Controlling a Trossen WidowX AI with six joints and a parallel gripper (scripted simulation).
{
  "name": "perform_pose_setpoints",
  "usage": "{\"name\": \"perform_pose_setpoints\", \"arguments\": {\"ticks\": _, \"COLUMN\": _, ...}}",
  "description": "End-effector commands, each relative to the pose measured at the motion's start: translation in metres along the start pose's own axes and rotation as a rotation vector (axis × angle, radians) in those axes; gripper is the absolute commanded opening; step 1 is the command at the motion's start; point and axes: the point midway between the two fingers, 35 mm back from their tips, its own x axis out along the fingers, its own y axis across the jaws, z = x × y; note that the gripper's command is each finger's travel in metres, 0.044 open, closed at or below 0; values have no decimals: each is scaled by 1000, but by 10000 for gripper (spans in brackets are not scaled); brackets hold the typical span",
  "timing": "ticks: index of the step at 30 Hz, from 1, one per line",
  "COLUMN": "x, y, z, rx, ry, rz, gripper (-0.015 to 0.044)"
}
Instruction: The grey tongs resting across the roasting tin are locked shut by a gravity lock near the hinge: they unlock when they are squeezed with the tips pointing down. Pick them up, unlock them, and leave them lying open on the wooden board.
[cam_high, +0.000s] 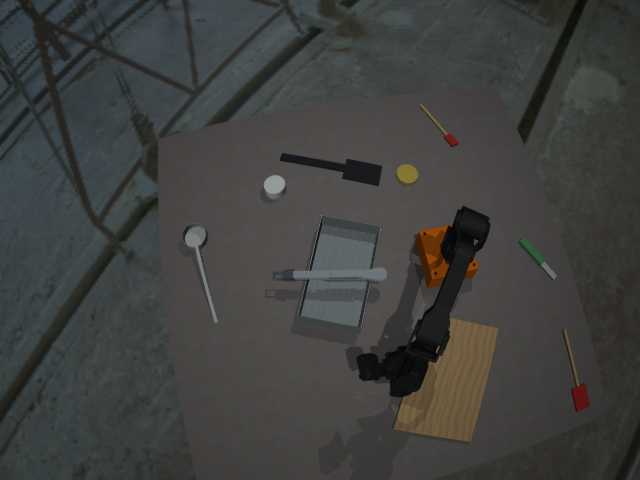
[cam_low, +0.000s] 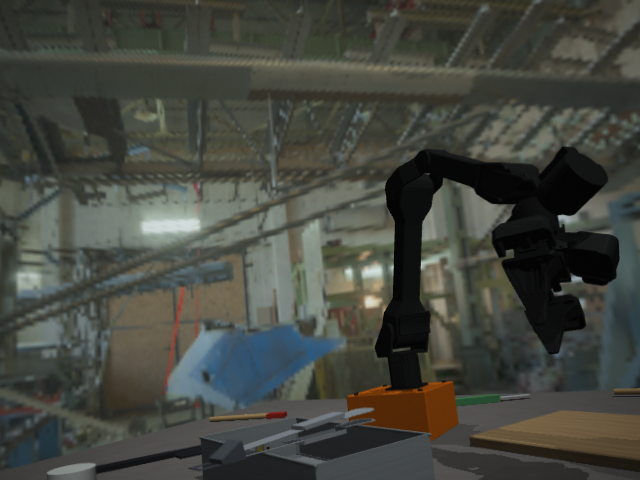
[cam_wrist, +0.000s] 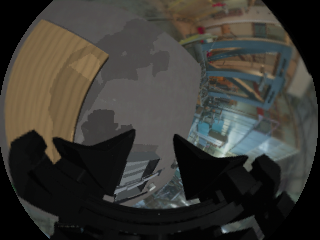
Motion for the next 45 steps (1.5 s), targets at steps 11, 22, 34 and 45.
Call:
{"name": "perform_pose_setpoints", "arguments": {"ticks": 11, "x": 78, "y": -47, "z": -216, "rx": 929, "ry": 641, "rz": 66, "gripper": 260}}
{"name": "perform_pose_setpoints", "arguments": {"ticks": 22, "x": 81, "y": -42, "z": -291, "rx": 1233, "ry": 876, "rz": 38, "gripper": 260}}
{"name": "perform_pose_setpoints", "arguments": {"ticks": 34, "x": 79, "y": -34, "z": -290, "rx": 1233, "ry": 876, "rz": 39, "gripper": 260}}
{"name": "perform_pose_setpoints", "arguments": {"ticks": 45, "x": 92, "y": -27, "z": -300, "rx": 1233, "ry": 876, "rz": 39, "gripper": 260}}
